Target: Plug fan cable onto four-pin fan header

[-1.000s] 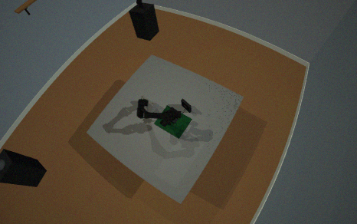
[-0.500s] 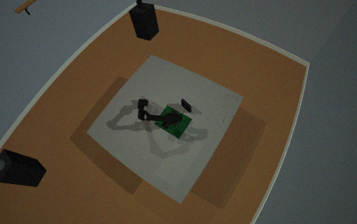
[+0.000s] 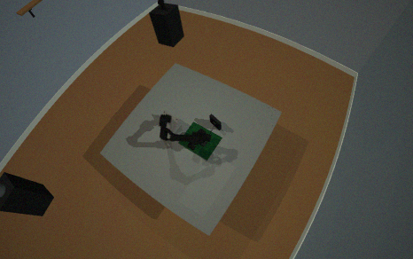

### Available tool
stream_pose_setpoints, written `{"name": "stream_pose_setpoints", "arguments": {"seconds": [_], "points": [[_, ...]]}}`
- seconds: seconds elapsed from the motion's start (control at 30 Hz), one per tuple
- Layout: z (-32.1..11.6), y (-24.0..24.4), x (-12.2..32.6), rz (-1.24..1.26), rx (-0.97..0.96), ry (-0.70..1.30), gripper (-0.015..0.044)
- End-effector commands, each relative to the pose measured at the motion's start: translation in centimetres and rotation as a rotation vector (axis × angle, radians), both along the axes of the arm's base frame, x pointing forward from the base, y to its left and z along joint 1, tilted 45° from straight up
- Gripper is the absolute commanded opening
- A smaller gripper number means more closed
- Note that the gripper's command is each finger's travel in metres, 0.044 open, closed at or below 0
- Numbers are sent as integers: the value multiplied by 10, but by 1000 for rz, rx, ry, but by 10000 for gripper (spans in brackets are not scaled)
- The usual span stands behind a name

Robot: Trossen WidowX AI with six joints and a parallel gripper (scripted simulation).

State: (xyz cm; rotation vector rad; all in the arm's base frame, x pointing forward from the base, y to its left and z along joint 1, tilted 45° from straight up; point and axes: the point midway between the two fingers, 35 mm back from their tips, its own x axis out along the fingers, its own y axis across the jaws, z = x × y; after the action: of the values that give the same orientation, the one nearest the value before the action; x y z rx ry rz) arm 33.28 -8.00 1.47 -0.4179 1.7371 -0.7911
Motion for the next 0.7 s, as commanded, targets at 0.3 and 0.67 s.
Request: {"name": "stream_pose_setpoints", "arguments": {"seconds": [0.3, 0.67], "points": [[-14, -12, -5, 3, -5, 16, 440], [-12, -11, -3, -1, -2, 6, 282]]}}
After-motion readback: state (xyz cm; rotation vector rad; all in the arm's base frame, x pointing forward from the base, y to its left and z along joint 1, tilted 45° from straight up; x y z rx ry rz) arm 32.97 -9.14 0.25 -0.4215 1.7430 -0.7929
